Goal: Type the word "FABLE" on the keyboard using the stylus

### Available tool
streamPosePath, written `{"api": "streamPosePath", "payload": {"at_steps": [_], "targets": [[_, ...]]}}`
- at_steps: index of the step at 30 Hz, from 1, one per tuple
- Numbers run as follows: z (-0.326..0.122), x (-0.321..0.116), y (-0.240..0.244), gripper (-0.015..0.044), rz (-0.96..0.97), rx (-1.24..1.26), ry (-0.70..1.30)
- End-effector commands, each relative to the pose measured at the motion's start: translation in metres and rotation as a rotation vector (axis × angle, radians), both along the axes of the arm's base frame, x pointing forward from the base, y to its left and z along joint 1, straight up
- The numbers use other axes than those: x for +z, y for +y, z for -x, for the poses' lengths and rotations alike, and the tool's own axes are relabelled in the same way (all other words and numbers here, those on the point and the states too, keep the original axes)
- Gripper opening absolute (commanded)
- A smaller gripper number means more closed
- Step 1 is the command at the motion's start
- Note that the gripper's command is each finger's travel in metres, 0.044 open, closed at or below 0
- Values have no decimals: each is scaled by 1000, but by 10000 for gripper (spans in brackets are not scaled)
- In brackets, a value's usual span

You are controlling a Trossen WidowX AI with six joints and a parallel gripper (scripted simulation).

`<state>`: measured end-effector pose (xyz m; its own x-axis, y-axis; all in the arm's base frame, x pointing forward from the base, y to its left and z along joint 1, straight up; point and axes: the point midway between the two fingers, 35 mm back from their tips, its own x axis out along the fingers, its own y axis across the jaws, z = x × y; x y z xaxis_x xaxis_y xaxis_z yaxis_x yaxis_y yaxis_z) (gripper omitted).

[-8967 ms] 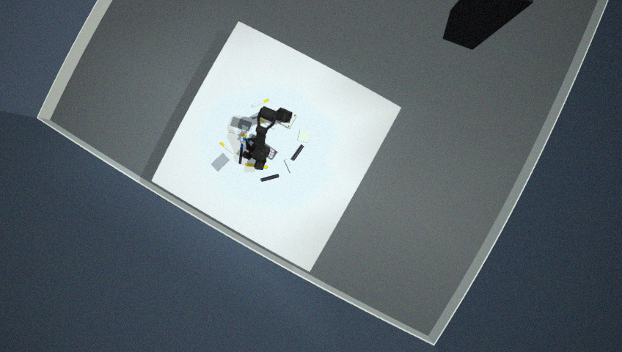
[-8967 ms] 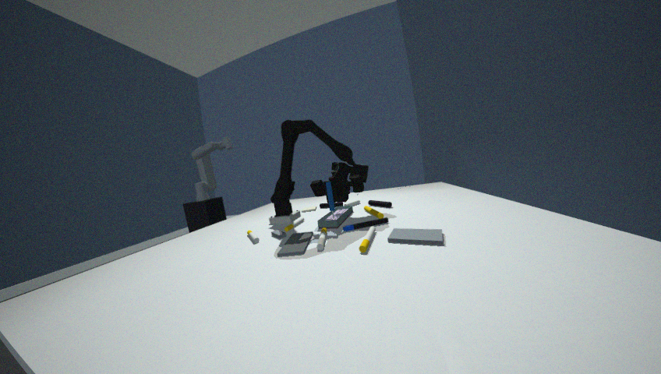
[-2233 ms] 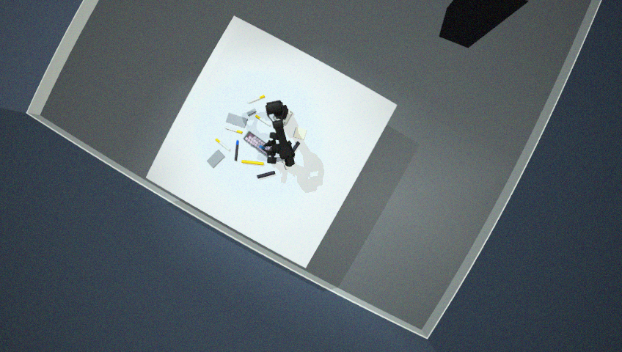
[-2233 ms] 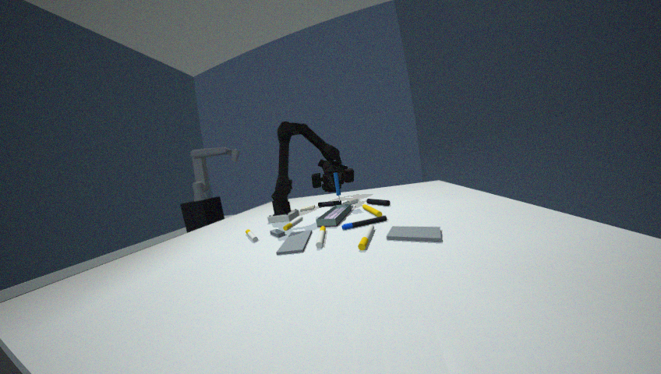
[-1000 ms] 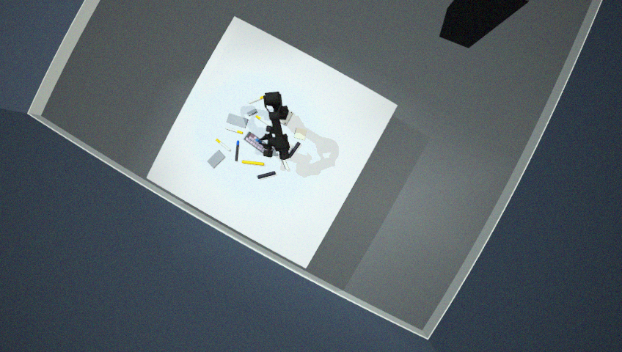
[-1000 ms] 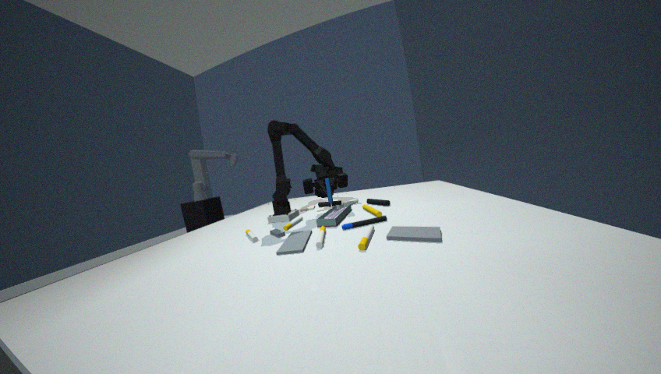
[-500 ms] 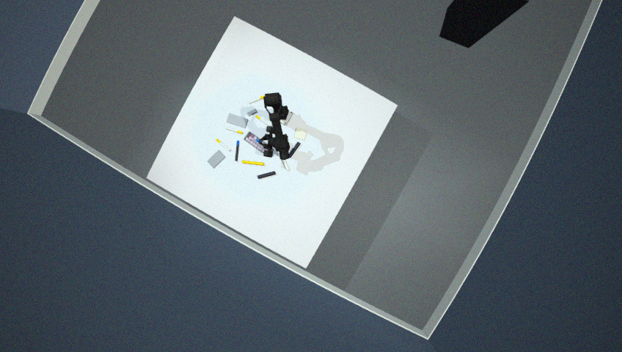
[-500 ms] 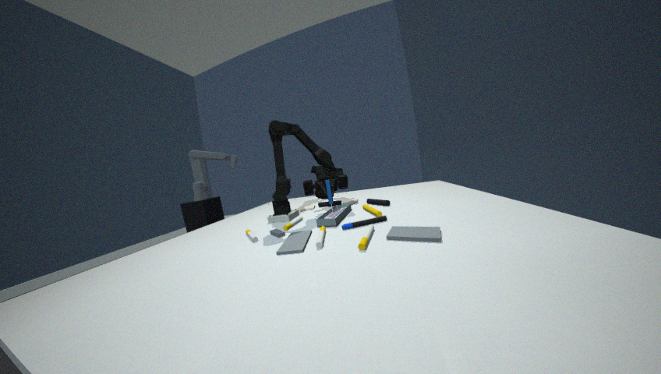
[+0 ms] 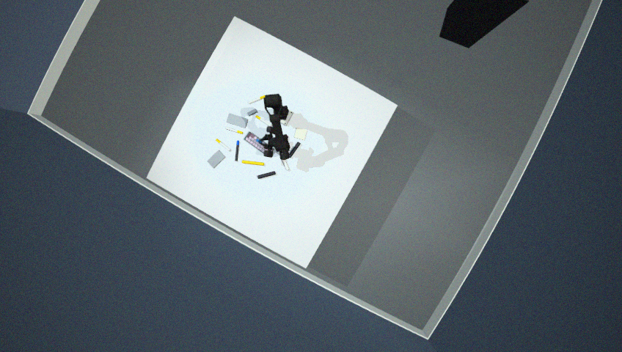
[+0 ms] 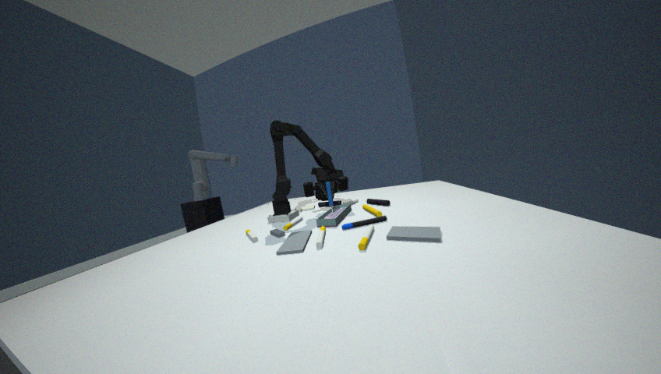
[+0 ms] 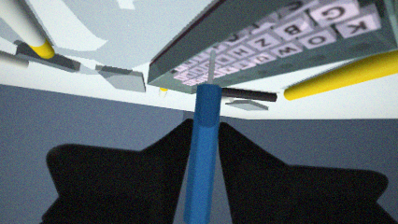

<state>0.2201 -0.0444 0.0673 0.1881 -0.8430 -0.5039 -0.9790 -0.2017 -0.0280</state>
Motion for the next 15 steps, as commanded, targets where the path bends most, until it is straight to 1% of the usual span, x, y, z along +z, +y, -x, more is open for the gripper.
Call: {"api": "streamPosePath", "payload": {"at_steps": [1,15], "targets": [[0,-2,0,81,6,4,6],[0,-5,0,81,6,4,6]]}}
